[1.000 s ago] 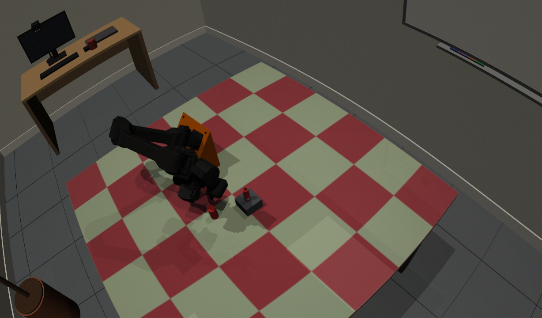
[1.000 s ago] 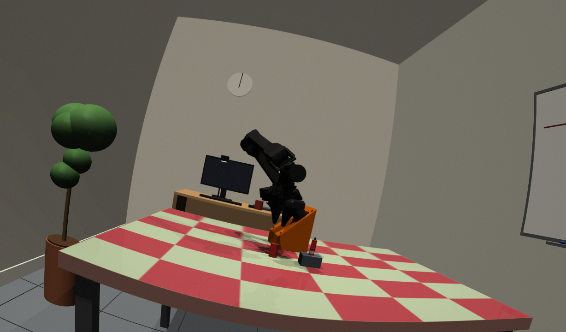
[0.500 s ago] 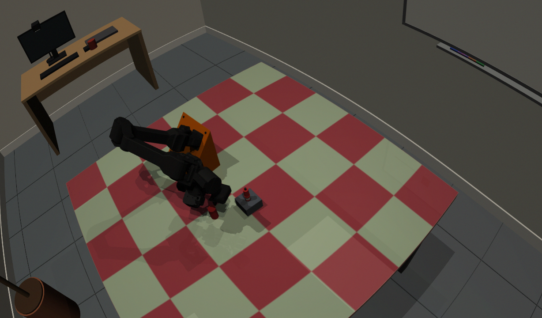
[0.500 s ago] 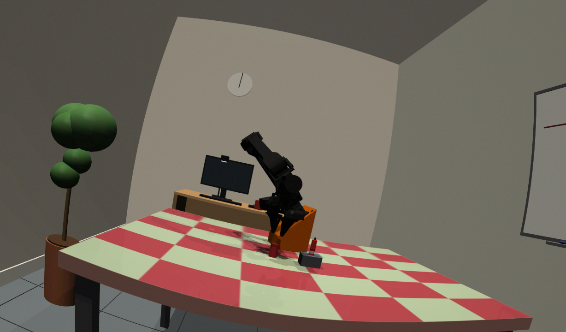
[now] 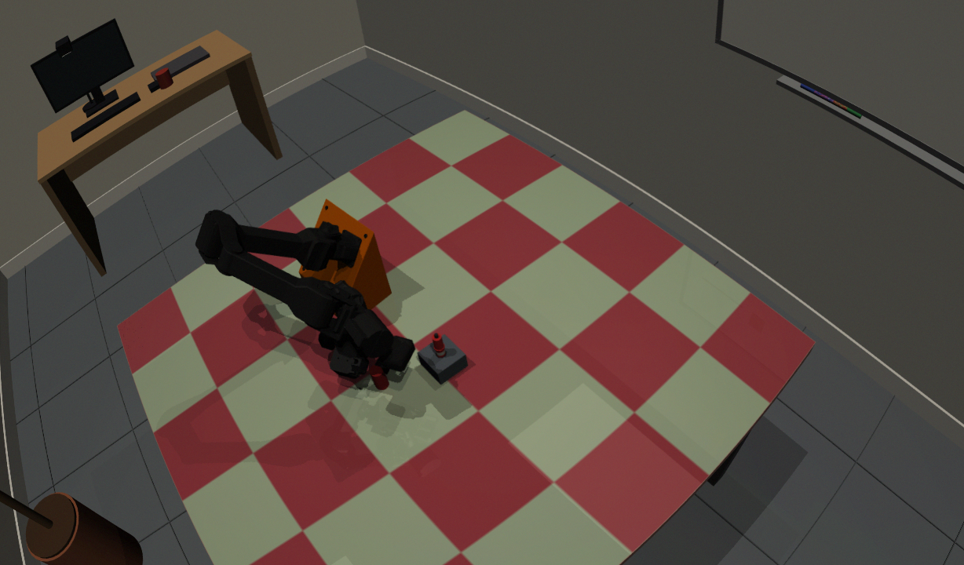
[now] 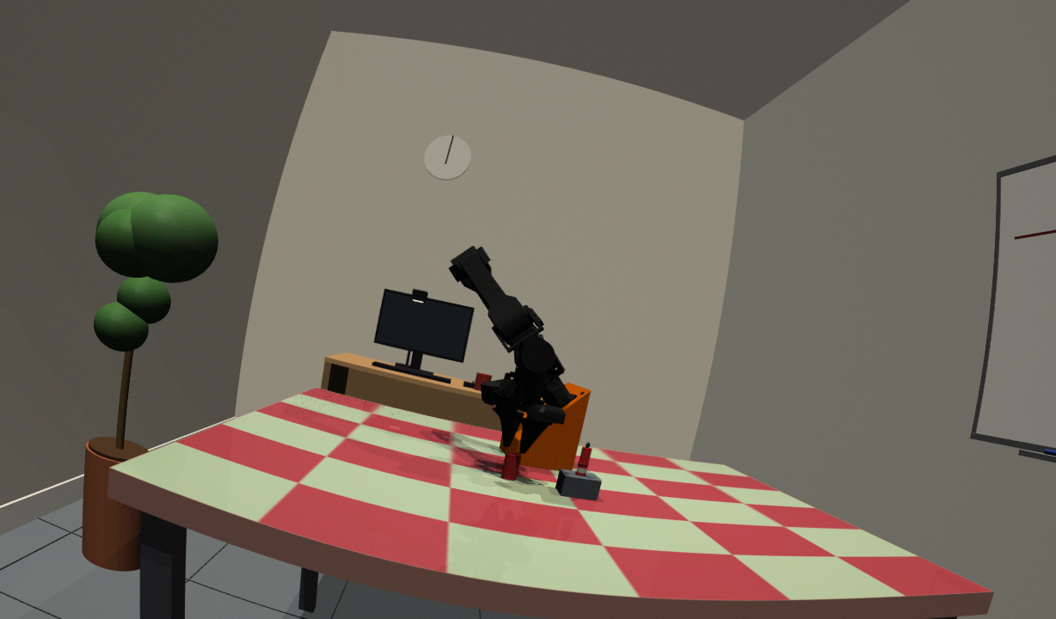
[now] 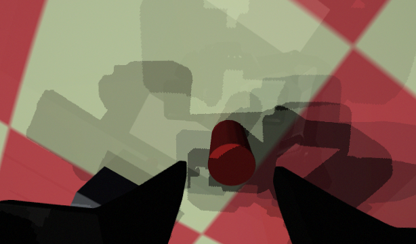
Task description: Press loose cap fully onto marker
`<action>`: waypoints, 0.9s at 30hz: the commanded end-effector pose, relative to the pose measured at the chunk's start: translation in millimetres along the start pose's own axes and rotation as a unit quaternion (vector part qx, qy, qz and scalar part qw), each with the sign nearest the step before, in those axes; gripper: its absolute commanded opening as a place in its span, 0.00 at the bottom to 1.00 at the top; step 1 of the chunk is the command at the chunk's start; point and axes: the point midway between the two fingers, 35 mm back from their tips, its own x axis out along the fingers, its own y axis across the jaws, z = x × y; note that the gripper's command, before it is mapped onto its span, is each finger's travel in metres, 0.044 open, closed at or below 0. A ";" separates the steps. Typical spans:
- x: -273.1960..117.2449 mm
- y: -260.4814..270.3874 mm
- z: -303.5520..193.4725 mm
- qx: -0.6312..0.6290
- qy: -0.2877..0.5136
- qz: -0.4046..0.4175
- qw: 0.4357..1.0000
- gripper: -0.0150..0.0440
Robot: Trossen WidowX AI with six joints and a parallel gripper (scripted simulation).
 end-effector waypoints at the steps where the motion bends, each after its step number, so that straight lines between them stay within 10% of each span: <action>1: 8.5 -0.7 -2.0 -0.004 0.003 -0.002 1.000 0.68; 27: 45.6 -2.3 -1.7 -0.004 0.001 -0.003 1.000 0.68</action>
